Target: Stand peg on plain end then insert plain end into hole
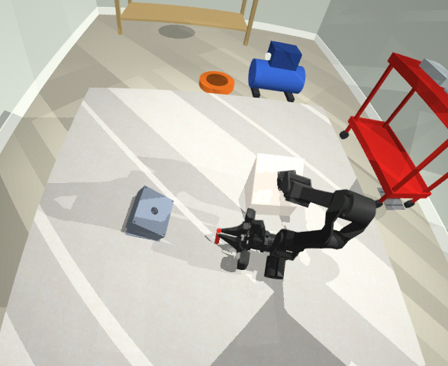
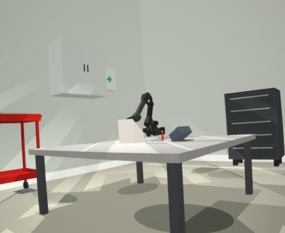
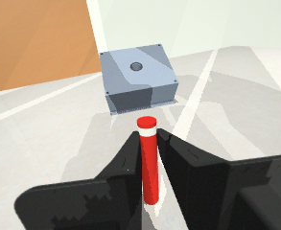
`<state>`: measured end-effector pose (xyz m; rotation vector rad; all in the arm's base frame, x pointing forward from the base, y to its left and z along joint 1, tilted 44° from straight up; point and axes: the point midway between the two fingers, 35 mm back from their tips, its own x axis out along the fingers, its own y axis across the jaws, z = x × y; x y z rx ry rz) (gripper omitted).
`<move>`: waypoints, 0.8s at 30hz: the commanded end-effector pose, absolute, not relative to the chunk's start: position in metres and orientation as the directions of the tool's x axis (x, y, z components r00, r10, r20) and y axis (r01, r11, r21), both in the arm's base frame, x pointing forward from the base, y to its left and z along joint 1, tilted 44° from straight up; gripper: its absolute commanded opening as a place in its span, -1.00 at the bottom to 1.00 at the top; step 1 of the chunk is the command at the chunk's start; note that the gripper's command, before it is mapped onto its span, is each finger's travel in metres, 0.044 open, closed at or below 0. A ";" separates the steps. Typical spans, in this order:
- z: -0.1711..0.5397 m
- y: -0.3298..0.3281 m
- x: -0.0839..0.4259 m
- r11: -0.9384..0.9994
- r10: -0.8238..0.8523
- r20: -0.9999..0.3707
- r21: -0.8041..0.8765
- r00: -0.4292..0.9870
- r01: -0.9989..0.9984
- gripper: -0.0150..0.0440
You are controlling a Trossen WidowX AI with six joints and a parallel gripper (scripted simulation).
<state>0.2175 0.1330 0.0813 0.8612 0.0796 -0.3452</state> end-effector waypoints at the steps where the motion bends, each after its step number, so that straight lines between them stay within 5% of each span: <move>1: 0.080 0.135 0.217 0.600 -0.265 -0.207 0.729 0.942 0.329 -0.33; 24: 0.081 0.138 0.216 0.597 -0.283 -0.191 0.732 0.940 0.328 -0.33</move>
